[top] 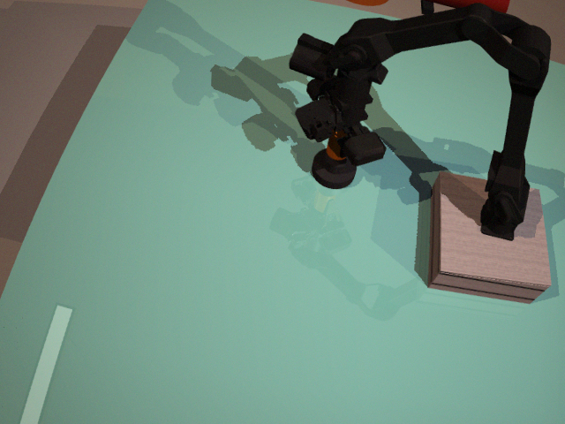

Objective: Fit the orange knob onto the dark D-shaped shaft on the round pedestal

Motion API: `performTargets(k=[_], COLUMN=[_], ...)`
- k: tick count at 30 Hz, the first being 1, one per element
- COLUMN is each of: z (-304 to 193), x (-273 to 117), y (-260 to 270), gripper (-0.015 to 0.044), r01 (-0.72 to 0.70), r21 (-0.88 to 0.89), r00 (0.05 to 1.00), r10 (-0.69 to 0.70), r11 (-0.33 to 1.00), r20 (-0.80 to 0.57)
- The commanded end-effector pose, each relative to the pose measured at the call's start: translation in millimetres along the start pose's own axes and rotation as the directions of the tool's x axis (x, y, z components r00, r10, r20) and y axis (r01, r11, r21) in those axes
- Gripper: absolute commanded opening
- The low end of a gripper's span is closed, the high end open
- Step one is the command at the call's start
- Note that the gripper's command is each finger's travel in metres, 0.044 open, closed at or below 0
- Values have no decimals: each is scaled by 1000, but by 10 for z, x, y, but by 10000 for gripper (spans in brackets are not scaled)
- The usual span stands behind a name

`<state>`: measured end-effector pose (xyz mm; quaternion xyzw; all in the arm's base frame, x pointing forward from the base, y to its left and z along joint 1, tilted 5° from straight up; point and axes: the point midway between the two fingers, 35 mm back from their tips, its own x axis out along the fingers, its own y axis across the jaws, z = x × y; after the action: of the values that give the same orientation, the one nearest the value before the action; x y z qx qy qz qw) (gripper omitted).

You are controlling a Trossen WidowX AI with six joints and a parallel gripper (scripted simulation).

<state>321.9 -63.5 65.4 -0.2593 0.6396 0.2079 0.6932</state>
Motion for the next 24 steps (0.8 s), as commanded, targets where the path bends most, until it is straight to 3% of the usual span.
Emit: performTargets(k=[1, 24], z=[10, -36], x=[12, -40], y=[-8, 40], gripper=[0, 0], r01=[1, 0], r21=[-4, -4], r00=[1000, 1000], r10=[-1, 0], r11=[1000, 1000], r20=[2, 1])
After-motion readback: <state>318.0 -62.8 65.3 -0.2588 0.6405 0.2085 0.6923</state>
